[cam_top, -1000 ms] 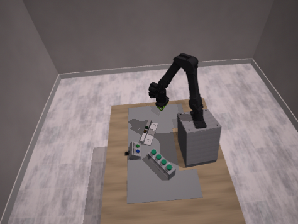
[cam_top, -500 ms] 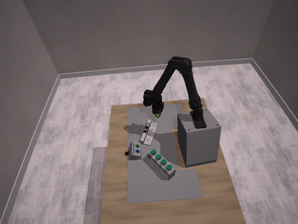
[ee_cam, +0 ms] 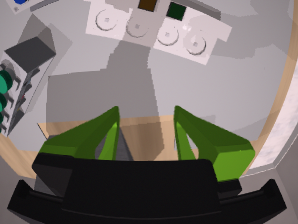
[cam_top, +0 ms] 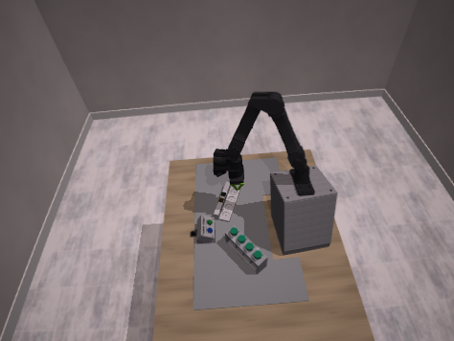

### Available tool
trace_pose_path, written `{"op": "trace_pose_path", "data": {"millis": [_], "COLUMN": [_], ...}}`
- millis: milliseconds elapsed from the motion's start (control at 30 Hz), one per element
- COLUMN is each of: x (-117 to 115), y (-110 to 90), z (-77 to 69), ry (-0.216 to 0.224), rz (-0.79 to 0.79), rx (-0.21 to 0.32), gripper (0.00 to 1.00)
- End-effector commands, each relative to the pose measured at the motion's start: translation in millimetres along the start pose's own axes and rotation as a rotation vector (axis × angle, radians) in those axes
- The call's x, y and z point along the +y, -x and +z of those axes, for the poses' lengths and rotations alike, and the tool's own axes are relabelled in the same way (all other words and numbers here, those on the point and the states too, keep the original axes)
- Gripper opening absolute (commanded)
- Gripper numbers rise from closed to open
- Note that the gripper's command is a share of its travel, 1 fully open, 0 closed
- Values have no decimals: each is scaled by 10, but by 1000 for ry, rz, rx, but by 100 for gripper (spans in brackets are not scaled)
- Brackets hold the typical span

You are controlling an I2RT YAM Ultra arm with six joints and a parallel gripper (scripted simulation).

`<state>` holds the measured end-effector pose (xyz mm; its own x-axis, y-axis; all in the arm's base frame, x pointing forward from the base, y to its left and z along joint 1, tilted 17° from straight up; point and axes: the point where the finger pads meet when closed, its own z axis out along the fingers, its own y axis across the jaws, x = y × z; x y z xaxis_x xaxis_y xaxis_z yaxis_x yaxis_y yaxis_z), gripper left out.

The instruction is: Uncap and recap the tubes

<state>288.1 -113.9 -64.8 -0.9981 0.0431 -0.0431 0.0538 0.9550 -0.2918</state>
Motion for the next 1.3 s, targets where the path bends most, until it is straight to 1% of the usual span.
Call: {"op": "trace_pose_path", "data": {"millis": [0, 67, 133, 267, 333, 433, 533, 633, 700, 733, 867, 1000, 1267], "x": [123, 221, 221, 420, 519, 669, 813, 962, 962, 1012, 1339, 1355, 1355], "y": [122, 139, 139, 159, 168, 168, 168, 153, 153, 148, 91, 88, 88], "z": [-39, -25, -25, 3, 17, 38, 58, 79, 79, 87, 136, 138, 138], "ry": [-3, -2, -2, 0, 1, 0, 1, -1, -1, -2, -4, -6, -7], "rz": [-85, -108, -108, -232, -232, -332, -355, -455, -455, -478, -545, -602, -602], "rx": [-28, -27, -27, -25, -25, -24, -23, -22, -22, -21, -21, -20, -20], "gripper": [49, 49, 49, 49, 49, 49, 49, 49, 49, 49, 49, 49, 49]}}
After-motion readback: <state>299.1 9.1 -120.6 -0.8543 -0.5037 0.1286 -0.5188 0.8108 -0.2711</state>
